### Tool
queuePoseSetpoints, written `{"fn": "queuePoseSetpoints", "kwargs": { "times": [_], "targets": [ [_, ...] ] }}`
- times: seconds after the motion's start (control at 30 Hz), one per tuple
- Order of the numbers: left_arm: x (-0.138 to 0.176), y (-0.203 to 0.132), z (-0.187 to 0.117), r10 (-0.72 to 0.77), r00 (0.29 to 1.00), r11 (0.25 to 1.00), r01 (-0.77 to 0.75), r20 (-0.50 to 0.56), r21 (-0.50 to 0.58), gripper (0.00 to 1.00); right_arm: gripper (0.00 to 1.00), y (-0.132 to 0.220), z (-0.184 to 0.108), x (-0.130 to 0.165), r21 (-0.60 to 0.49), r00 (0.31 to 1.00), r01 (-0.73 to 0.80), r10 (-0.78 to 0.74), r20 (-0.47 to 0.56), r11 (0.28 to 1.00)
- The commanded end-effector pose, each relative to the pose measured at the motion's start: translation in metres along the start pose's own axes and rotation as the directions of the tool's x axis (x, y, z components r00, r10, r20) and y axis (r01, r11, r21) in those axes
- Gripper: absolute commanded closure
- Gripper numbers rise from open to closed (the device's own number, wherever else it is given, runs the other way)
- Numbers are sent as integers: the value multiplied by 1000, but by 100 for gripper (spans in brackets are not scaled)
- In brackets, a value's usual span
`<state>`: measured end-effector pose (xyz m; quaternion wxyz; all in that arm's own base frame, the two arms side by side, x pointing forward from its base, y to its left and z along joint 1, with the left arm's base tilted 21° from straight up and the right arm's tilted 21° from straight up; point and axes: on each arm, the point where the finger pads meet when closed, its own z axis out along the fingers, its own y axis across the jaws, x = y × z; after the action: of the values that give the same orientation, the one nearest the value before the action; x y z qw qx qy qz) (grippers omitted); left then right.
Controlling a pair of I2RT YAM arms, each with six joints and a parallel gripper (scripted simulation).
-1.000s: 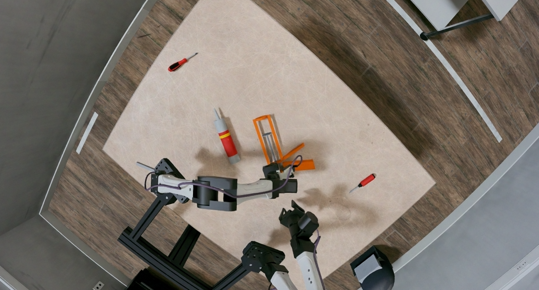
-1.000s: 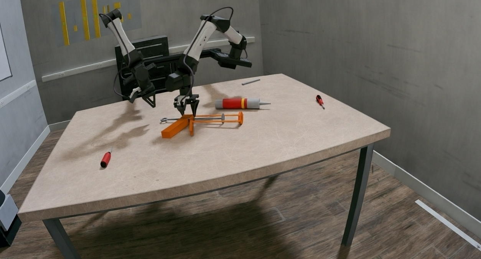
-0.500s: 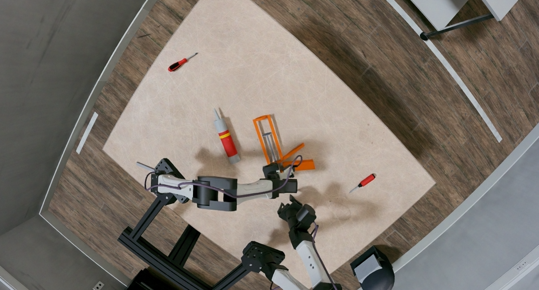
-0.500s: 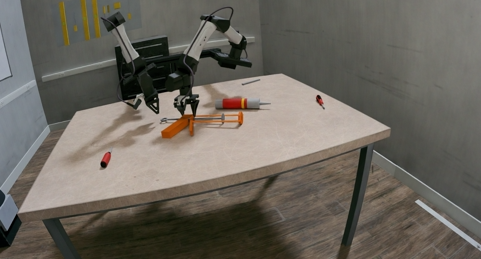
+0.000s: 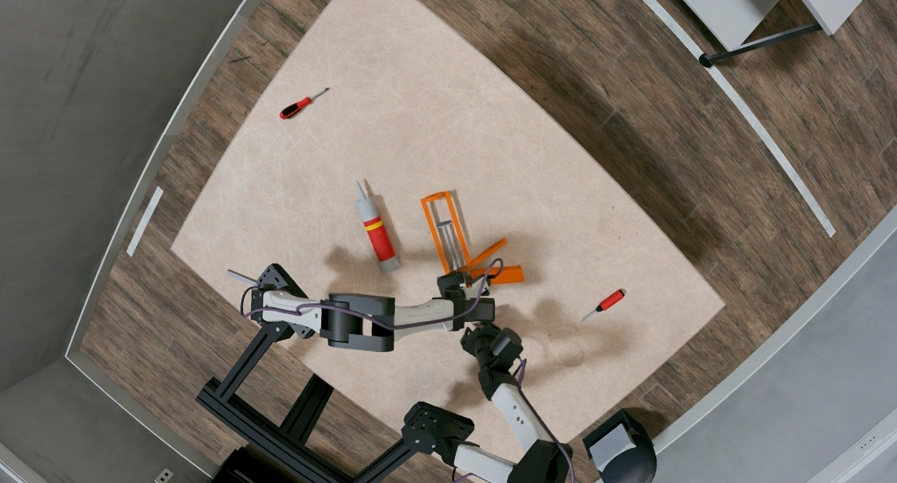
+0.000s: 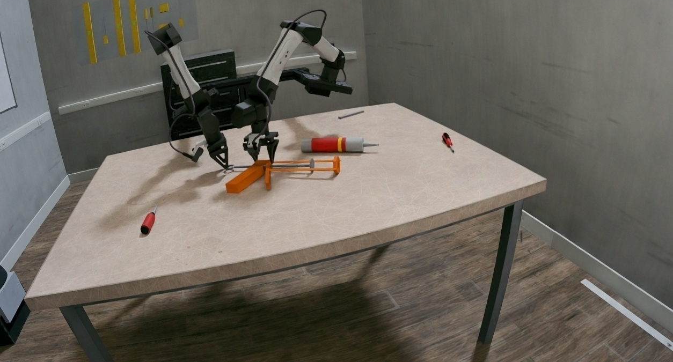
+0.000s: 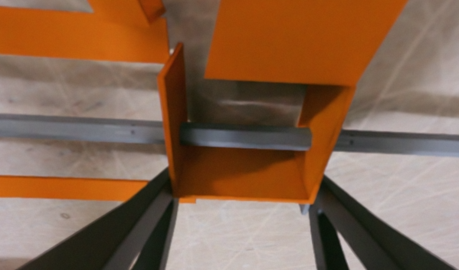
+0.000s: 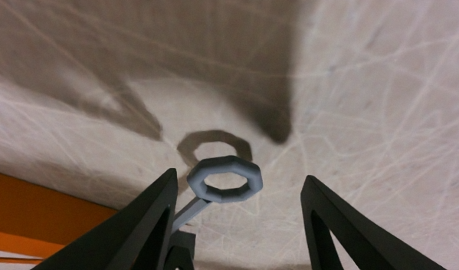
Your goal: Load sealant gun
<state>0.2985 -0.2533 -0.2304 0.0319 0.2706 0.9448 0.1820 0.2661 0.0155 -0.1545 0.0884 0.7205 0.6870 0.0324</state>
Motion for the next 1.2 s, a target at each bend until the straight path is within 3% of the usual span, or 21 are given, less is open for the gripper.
{"fn": "queuePoseSetpoints", "kwargs": {
  "times": [0.0,0.23,0.67,0.7,1.17],
  "targets": [
    [-4,-5,-1,10,1000,1000,-10,16,3,99,38,13,5,7,-41,1000,9,-9,-9,999],
    [-4,-5,-1,10,1000,1000,-10,16,3,99,38,15,19,11,-39,1000,13,-14,-11,999],
    [-4,-5,-1,10,1000,1000,-10,16,3,99,38,12,8,9,-32,1000,10,-10,-9,999],
    [-4,-5,-1,10,1000,1000,-10,16,3,99,100,15,7,9,-42,1000,9,-10,-11,999],
    [-3,-4,-1,4,1000,1000,-4,13,-1,99,100,25,7,9,-65,1000,-1,0,-15,998]
  ]
}}
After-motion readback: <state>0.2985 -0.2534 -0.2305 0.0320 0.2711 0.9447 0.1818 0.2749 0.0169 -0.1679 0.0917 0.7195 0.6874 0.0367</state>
